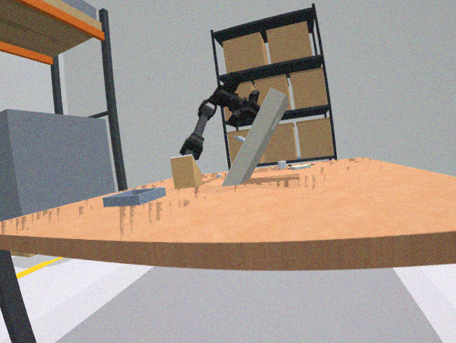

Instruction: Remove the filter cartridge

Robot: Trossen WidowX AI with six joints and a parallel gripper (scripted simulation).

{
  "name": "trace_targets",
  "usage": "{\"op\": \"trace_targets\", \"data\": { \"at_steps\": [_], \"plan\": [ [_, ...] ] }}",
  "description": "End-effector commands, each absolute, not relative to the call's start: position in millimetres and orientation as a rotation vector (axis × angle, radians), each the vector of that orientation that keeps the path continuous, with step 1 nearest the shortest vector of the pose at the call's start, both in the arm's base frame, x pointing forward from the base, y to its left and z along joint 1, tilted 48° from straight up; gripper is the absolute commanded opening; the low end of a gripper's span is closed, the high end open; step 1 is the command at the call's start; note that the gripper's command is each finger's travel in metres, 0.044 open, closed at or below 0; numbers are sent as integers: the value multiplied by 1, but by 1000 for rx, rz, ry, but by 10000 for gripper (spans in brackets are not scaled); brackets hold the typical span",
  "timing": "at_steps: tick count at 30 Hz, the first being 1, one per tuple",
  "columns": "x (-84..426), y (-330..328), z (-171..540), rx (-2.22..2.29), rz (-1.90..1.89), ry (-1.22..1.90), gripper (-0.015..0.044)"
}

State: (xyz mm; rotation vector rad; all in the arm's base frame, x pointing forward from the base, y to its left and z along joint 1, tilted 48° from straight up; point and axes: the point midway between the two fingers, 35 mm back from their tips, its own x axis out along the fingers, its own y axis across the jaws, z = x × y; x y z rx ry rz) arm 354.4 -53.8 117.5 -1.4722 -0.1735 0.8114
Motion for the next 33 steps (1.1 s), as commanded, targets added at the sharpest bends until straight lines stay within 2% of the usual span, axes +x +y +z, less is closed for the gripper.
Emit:
{"op": "trace_targets", "data": {
  "at_steps": [1,5,7,33],
  "plan": [
    [355,-54,118,-1474,811,-175,63],
    [355,-54,118,-1474,811,-175,36],
    [355,-54,118,-1474,811,-175,0],
    [358,-50,115,-731,759,148,0]
  ]
}}
